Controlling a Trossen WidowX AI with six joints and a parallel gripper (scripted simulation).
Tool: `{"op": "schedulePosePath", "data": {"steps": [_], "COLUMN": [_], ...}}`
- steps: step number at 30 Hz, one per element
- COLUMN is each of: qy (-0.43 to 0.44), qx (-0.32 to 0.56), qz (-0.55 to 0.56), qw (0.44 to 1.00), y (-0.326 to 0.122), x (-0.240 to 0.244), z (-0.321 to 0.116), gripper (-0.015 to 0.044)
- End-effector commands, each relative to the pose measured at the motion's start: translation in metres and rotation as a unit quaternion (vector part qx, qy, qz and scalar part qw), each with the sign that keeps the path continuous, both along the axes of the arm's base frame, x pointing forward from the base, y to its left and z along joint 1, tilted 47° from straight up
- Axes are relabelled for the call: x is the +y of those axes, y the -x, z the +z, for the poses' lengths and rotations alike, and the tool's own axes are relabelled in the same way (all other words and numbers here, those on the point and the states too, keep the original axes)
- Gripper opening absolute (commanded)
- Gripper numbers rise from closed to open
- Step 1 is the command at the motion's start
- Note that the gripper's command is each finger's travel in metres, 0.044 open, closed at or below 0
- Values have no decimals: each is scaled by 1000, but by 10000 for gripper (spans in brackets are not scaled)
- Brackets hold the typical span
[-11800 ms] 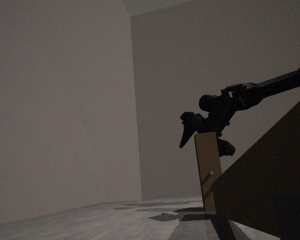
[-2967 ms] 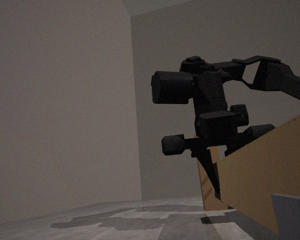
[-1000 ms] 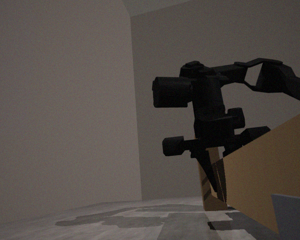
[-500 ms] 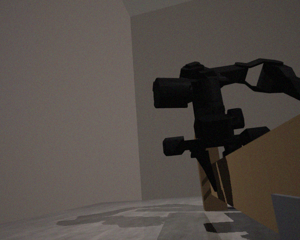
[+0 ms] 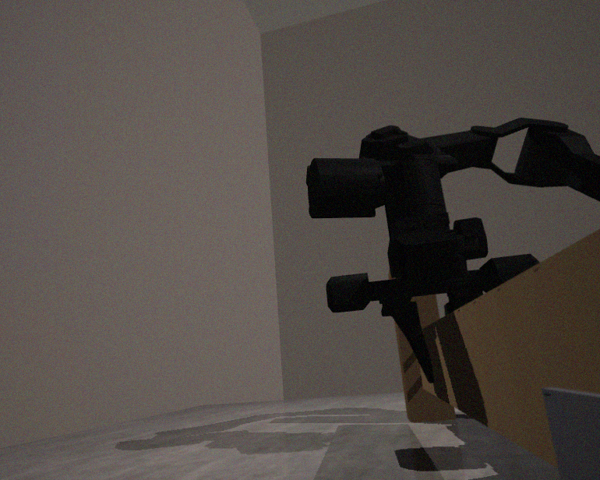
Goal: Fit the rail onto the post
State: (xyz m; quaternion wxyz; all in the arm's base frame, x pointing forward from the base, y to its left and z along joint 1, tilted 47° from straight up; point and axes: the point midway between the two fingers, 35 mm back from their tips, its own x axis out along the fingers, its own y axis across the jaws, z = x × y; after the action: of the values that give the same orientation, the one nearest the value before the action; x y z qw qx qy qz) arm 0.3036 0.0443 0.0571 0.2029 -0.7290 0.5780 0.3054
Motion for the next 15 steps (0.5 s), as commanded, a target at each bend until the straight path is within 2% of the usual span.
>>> {"op": "schedulePosePath", "data": {"steps": [1, 15], "qy": [-2, -2], "qx": [-1, -1], "qz": [2, 2], "qw": [1000, 1000], "y": [-1, -2], "x": [-1, -4], "z": [3, 6], "gripper": [0, 0]}}
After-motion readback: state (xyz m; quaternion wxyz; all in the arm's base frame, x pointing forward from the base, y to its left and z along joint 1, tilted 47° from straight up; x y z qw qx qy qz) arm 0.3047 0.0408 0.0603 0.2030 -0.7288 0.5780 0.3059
